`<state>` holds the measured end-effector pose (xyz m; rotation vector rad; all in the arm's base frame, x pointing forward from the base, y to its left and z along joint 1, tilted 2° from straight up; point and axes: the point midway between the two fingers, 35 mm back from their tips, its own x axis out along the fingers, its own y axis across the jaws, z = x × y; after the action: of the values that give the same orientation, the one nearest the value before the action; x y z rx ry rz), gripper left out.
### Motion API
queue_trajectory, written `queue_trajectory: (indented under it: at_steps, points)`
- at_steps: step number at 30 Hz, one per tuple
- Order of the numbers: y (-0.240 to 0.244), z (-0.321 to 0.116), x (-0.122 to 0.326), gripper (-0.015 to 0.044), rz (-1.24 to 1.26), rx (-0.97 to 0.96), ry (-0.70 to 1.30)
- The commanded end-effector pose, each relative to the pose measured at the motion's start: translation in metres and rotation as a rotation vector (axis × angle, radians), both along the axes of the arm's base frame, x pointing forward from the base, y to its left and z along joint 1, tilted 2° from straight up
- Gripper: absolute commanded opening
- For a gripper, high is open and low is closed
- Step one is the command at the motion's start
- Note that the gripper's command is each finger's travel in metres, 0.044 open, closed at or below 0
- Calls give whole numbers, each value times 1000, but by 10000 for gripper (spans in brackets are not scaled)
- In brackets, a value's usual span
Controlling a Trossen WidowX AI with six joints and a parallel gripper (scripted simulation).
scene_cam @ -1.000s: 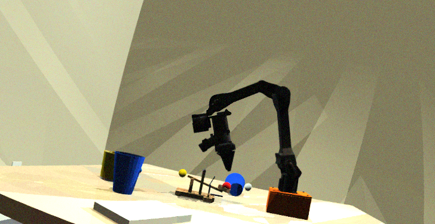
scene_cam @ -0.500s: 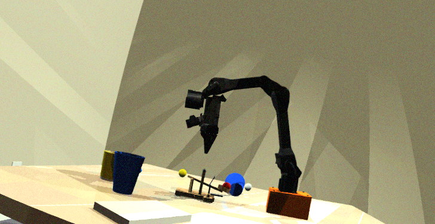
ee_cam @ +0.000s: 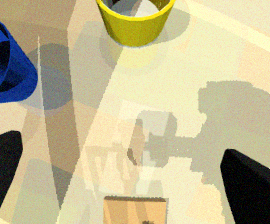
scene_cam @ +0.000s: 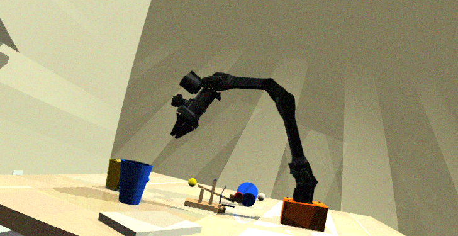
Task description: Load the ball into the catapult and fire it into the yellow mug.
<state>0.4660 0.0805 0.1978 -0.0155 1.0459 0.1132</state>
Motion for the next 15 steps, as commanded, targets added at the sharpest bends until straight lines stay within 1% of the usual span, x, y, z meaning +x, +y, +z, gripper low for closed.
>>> queue_trajectory:
  at_steps: [1,6,15]
  points:
    - [10,20,35,440,-3,35,-126]
    - [20,49,69,440,-4,72,-273]
    - [20,50,71,440,-4,73,-279]
